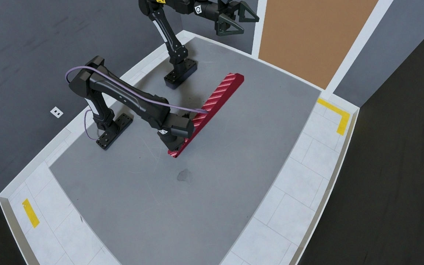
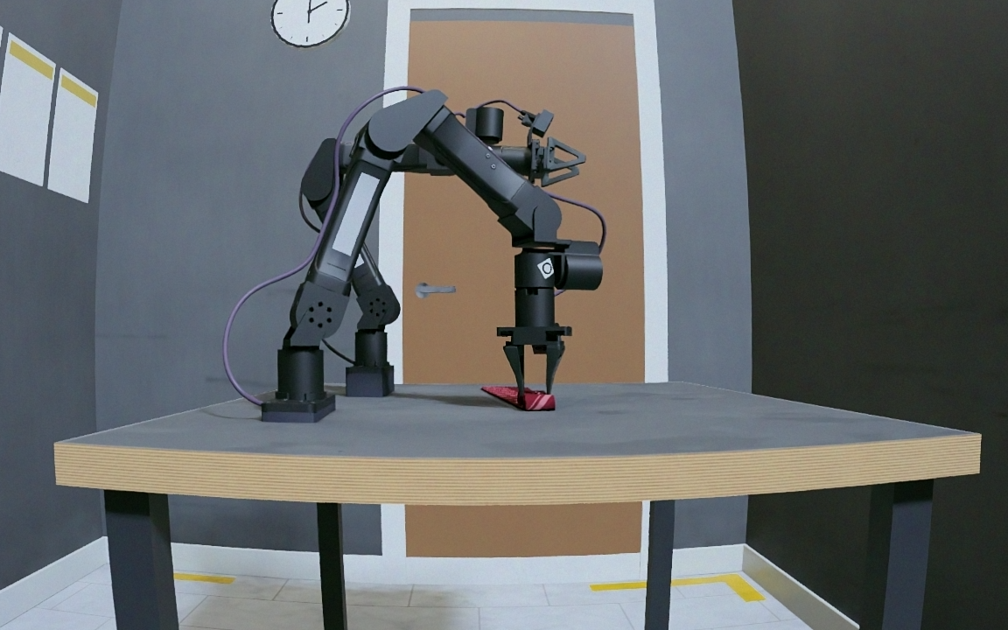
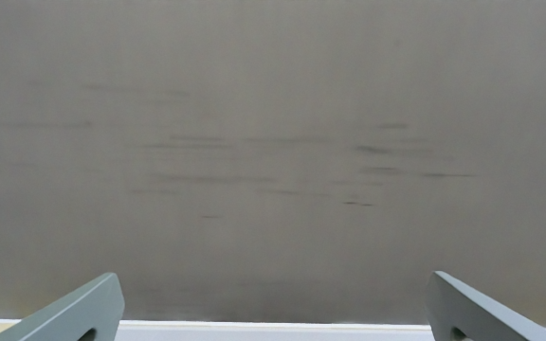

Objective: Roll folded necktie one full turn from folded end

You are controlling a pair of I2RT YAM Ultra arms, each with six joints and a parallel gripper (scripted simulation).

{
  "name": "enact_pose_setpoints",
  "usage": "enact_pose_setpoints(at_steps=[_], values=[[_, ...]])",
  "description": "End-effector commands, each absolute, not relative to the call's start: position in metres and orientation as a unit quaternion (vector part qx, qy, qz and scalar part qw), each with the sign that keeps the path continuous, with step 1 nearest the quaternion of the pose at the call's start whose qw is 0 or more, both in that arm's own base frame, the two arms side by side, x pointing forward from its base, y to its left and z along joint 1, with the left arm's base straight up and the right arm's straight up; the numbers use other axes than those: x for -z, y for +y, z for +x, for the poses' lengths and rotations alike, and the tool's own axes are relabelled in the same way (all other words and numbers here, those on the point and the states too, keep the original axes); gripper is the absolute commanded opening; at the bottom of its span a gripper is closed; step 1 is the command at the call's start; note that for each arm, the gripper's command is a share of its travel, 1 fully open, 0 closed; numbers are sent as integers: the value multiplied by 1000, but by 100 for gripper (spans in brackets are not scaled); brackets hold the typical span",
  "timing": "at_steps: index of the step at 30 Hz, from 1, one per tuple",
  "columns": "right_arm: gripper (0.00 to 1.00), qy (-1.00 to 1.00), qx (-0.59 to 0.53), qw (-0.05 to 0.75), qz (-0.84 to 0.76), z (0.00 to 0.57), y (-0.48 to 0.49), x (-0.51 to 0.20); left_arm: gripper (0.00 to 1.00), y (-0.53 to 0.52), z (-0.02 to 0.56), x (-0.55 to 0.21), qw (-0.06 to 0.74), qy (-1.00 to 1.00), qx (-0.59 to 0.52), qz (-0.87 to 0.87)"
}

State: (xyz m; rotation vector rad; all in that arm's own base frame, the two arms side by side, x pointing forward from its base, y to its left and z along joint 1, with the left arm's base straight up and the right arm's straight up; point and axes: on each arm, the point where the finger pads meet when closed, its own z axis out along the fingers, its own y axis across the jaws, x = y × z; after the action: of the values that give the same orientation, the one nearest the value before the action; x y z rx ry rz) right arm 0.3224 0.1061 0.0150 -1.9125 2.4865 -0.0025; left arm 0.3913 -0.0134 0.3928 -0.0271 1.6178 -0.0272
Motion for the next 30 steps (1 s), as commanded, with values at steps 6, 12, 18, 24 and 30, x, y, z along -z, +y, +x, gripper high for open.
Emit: enact_pose_setpoints(at_steps=[6,12,18,24,30], values=[[38,797,-5,6,-604,322,108,-12,100,-14,390,-414,707,707,20,-13],[38,799,-5,6,-601,322,108,-12,100,-14,390,-414,707,707,20,-13],[38,801,-5,6,-599,322,108,-12,100,-14,390,-414,707,707,20,-13],[38,802,-6,6,-597,322,108,-12,100,-14,390,-414,707,707,20,-13],[38,804,-6,6,-595,322,108,-12,100,-14,390,-414,707,707,20,-13]])
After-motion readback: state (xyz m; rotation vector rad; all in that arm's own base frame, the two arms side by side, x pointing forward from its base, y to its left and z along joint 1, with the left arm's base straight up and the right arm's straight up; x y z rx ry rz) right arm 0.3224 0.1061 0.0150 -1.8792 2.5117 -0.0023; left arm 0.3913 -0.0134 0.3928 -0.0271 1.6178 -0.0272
